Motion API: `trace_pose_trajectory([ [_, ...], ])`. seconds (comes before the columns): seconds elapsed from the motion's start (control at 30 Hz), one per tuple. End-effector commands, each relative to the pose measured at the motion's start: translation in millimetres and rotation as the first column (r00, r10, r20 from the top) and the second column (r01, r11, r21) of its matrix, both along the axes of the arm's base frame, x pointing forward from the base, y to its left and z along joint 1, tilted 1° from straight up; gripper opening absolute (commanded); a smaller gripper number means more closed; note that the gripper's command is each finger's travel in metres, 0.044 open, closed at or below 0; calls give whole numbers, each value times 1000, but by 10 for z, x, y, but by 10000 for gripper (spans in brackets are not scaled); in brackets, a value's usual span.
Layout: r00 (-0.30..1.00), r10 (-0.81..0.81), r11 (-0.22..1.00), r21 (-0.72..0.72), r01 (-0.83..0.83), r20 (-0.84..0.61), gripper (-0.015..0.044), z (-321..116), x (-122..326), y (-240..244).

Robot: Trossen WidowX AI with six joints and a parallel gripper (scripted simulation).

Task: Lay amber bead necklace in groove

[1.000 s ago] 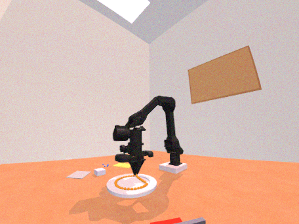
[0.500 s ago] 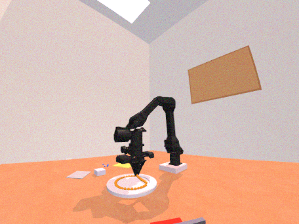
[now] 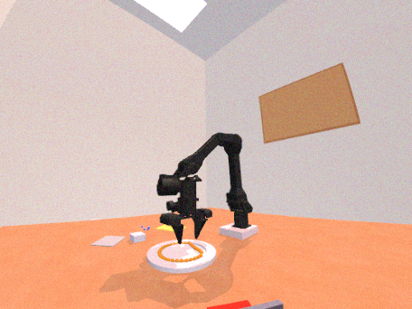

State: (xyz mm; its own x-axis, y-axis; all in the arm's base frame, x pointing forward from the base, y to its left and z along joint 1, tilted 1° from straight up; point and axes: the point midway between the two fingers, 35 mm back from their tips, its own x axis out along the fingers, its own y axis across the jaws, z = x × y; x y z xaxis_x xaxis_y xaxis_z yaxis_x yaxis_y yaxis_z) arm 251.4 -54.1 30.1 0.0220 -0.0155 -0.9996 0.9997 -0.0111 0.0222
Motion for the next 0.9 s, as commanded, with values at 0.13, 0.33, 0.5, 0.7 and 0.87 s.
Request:
trace_pose_trajectory([
  [0.13, 1000, 5, 1000, 0, -5, 3, 440, 47, -1, 1],
  [0.33, 1000, 5, 1000, 0, -5, 3, 440, 47, -1, 1],
  [0.5, 1000, 5, 1000, 0, -5, 3, 440, 47, -1, 1],
  [0.7, 997, 78, 997, -2, -78, 2, 387, 56, 11, 25],
  [0.87, 815, 579, 815, -11, -579, -6, 256, 123, 98, 214],
])
